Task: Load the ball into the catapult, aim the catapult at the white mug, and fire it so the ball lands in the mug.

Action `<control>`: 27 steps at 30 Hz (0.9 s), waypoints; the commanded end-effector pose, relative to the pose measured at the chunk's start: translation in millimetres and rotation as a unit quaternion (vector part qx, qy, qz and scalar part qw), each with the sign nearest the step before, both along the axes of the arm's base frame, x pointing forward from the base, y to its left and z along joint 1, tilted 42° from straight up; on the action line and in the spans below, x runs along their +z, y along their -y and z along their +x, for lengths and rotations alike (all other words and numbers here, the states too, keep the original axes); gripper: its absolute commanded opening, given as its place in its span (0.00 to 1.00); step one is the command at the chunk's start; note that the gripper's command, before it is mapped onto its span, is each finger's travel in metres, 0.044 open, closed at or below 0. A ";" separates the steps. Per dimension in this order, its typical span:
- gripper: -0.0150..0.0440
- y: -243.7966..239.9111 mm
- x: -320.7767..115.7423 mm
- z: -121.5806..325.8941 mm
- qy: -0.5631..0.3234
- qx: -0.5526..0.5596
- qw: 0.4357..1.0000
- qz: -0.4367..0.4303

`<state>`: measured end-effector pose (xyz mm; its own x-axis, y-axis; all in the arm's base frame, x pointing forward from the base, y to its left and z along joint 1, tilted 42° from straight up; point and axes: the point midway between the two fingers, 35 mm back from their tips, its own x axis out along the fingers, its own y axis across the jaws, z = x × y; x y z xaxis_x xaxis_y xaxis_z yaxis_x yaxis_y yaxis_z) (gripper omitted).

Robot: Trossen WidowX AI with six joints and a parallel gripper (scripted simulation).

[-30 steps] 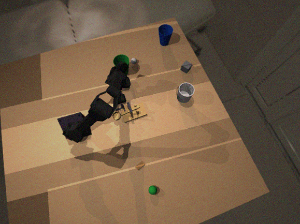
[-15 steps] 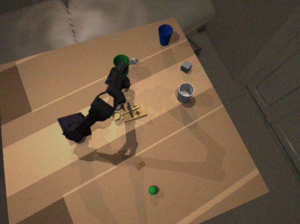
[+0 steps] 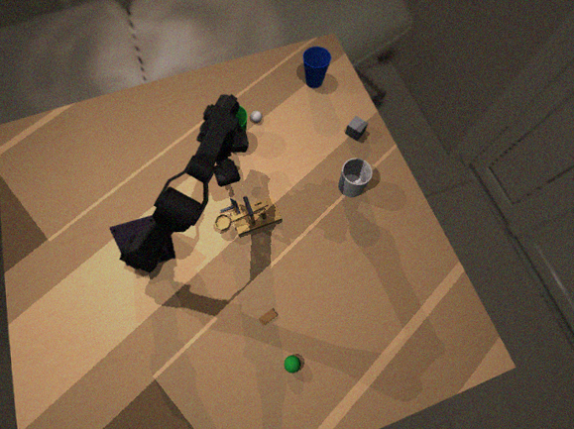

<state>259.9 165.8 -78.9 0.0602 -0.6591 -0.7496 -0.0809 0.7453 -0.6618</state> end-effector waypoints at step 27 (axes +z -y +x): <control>0.25 106.7 92.1 -32.1 -0.126 -0.099 0.987 -0.020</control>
